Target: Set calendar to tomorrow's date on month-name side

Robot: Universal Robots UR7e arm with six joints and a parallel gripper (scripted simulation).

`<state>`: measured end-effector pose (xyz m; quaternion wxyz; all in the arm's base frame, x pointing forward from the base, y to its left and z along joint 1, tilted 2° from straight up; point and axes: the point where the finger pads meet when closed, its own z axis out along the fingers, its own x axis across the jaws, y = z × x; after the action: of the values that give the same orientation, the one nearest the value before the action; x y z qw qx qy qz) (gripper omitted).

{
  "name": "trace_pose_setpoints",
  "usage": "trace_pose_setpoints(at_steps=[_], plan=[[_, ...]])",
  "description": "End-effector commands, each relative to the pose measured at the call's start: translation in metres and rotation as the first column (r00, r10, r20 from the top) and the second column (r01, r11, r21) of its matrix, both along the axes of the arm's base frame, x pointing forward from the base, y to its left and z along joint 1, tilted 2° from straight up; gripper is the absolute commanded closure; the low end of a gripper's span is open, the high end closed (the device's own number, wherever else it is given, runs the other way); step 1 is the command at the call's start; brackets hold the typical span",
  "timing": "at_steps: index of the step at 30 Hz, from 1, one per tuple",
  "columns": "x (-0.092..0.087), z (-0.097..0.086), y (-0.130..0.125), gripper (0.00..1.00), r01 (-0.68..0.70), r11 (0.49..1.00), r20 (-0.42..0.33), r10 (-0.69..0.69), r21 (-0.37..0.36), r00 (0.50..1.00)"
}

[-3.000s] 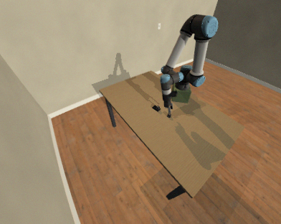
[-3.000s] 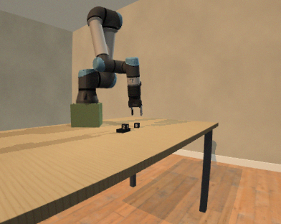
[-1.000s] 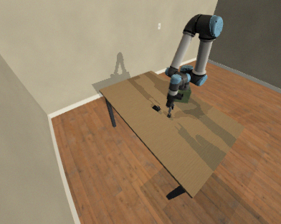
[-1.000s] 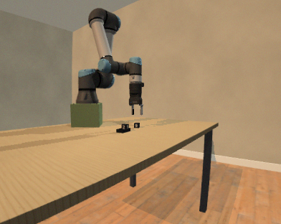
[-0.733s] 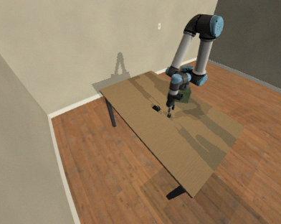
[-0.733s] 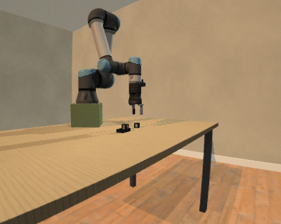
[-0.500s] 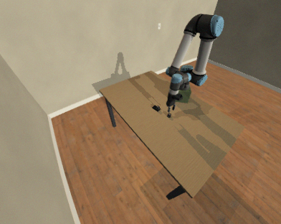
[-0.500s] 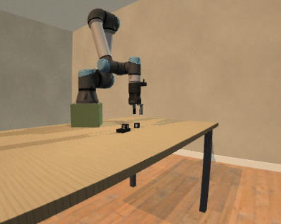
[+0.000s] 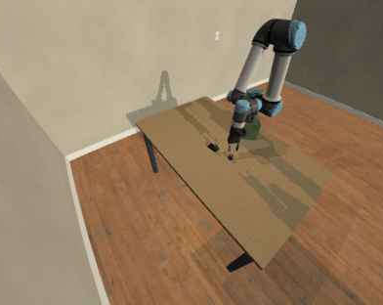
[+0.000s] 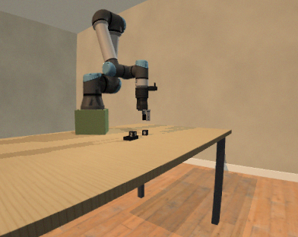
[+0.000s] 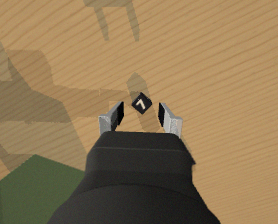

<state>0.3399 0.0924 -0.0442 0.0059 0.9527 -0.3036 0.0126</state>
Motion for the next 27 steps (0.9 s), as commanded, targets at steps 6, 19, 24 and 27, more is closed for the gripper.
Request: trace_pose_setpoints(at_steps=[6,19,24,27], plan=[[-0.0002,0.0022,-0.0019,0.0,0.292,0.956,0.006,-0.292,-0.001,0.956],[-0.0024,0.0039,-0.0051,0.0,0.534,0.846,0.01,-0.534,0.006,0.846],[-0.0034,0.0044,-0.0062,0.0,0.6,0.8,0.011,-0.6,0.009,0.8],[-0.0037,0.0045,-0.0066,0.0,0.621,0.784,0.012,-0.621,0.01,0.784]])
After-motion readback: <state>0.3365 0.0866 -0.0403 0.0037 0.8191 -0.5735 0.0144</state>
